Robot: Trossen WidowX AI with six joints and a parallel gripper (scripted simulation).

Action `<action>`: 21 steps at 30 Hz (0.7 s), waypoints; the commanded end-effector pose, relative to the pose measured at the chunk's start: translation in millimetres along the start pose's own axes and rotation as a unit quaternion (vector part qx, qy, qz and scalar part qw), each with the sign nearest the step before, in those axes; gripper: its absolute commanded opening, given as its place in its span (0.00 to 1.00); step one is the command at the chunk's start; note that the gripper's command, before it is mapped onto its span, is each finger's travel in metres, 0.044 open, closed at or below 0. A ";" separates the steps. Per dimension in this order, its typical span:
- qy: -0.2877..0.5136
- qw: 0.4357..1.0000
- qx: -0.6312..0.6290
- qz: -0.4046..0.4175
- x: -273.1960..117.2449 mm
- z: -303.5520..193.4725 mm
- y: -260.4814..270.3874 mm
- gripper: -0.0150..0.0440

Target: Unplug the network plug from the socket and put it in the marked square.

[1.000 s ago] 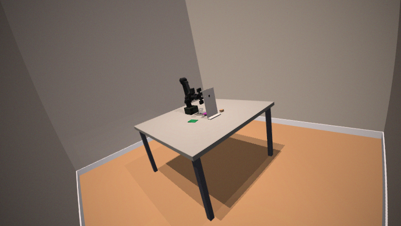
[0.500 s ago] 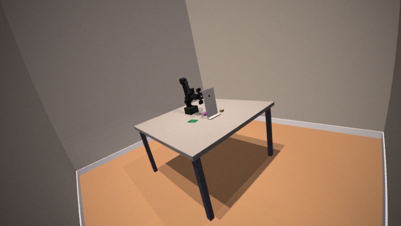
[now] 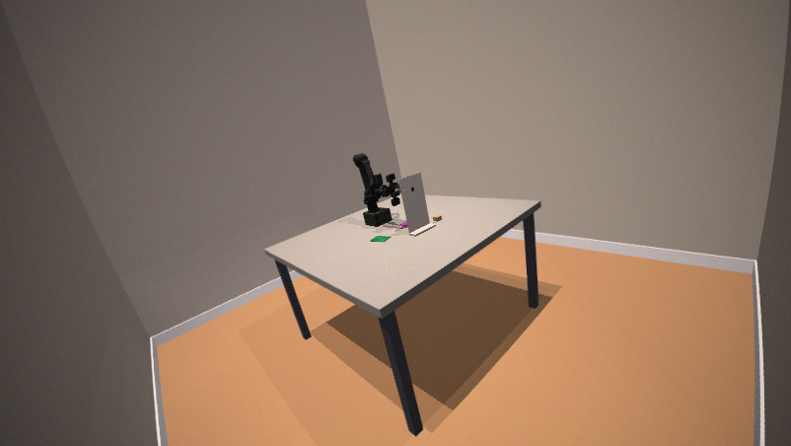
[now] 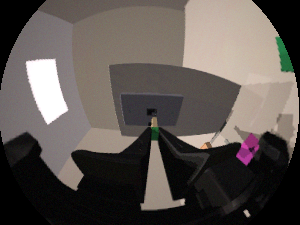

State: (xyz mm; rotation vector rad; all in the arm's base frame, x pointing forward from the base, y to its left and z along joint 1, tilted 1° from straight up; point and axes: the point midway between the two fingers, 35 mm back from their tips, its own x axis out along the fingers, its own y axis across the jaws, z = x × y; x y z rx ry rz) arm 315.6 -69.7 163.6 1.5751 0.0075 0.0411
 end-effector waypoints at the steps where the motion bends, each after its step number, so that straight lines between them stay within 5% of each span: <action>1: 0.002 1.000 0.004 -0.004 -3.1 -1.3 -2.4 0.25; 21: 0.002 1.000 0.004 -0.004 -11.5 -2.4 -2.4 0.25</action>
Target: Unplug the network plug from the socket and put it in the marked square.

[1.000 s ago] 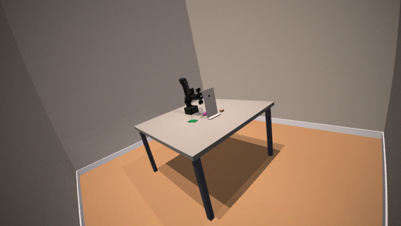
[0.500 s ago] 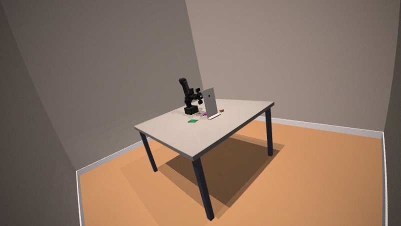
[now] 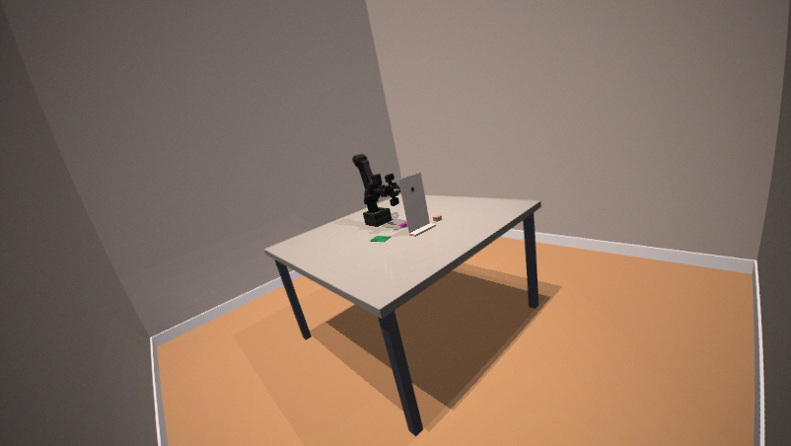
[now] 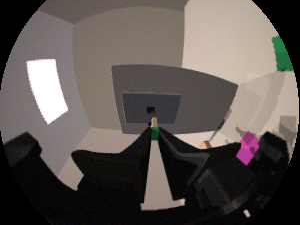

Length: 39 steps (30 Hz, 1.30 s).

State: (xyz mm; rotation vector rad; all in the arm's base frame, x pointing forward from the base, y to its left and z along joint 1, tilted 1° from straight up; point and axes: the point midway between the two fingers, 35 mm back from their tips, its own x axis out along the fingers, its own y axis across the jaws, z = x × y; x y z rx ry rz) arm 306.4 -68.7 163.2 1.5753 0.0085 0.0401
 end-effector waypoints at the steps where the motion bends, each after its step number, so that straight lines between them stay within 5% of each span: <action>1: 0.002 1.000 0.003 -0.003 -2.8 -1.2 -2.2 0.25; 39: 0.000 1.000 0.001 -0.001 -11.9 -2.3 16.7 0.25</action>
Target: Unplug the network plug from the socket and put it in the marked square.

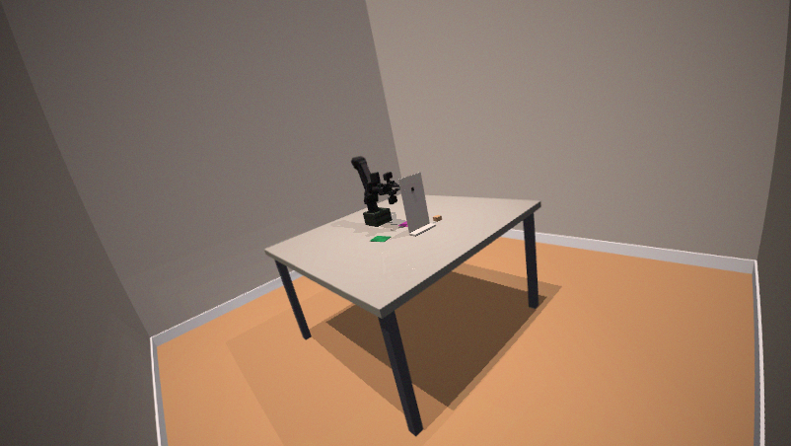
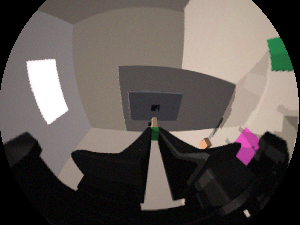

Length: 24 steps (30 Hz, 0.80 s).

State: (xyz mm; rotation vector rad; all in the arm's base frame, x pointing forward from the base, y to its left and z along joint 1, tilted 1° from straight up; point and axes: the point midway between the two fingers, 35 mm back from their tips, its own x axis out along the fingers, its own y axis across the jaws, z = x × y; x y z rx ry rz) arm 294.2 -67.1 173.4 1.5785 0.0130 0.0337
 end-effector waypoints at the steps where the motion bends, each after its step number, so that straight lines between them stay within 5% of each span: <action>1: 0.001 1.000 -0.001 0.002 -0.2 -0.4 7.9 0.25; 24: 0.002 1.000 0.002 0.000 -14.4 -7.9 42.2 0.25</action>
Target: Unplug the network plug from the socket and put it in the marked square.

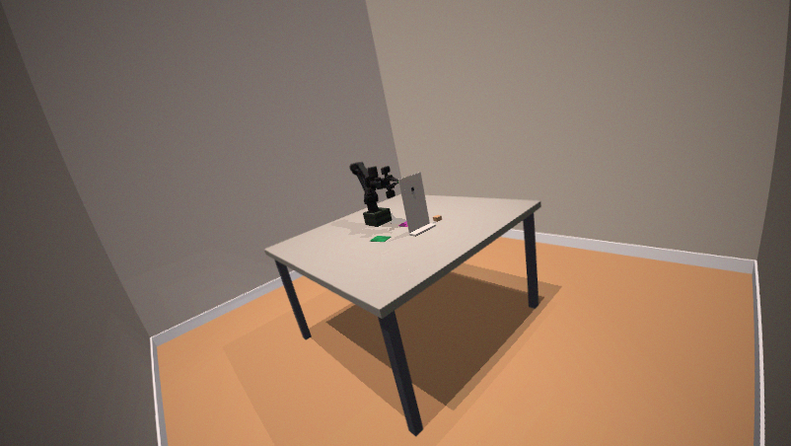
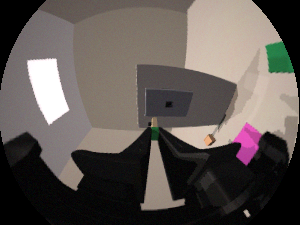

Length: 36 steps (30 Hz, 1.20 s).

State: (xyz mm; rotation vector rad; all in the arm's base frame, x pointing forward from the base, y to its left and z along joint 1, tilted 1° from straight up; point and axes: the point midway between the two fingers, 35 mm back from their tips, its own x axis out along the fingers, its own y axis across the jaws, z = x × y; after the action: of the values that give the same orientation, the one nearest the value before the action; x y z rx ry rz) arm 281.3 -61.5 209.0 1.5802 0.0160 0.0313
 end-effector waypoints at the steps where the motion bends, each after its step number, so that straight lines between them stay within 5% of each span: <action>1: 0.002 1.000 0.001 0.002 -3.2 -2.2 7.9 0.25; 11: 0.004 1.000 0.009 -0.018 -2.5 -6.7 3.9 0.25; 36: 0.018 0.957 0.048 -0.284 14.1 -51.1 -113.1 0.25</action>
State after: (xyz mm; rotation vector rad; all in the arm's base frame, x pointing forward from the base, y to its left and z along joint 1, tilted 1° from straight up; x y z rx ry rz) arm 295.8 -14.7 108.8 1.6428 0.4549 -0.3468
